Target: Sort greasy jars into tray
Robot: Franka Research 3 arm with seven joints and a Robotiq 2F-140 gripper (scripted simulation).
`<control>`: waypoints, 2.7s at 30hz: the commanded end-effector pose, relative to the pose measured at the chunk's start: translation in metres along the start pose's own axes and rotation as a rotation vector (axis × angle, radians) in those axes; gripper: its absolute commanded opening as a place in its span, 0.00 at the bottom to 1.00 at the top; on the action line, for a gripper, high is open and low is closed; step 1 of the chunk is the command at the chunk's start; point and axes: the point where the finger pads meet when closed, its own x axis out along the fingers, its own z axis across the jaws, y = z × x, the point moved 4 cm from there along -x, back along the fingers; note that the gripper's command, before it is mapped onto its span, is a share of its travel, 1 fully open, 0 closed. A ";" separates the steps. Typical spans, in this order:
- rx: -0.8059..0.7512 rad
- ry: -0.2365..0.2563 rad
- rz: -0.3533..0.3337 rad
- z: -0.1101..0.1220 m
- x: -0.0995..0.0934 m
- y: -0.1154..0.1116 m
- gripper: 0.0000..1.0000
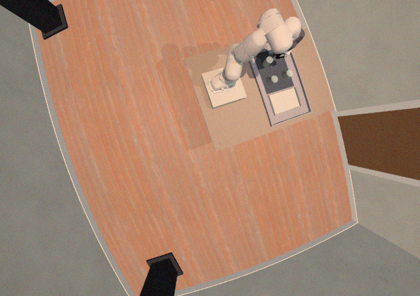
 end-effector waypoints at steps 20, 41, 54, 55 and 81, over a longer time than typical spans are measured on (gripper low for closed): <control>-0.001 -0.002 -0.004 0.000 -0.001 0.002 0.00; -0.001 -0.002 -0.004 0.000 -0.001 0.004 0.00; -0.001 -0.002 -0.004 0.000 -0.002 0.006 0.00; -0.001 -0.002 -0.004 0.000 -0.002 0.006 0.00; -0.001 -0.002 -0.004 0.000 -0.004 0.009 0.00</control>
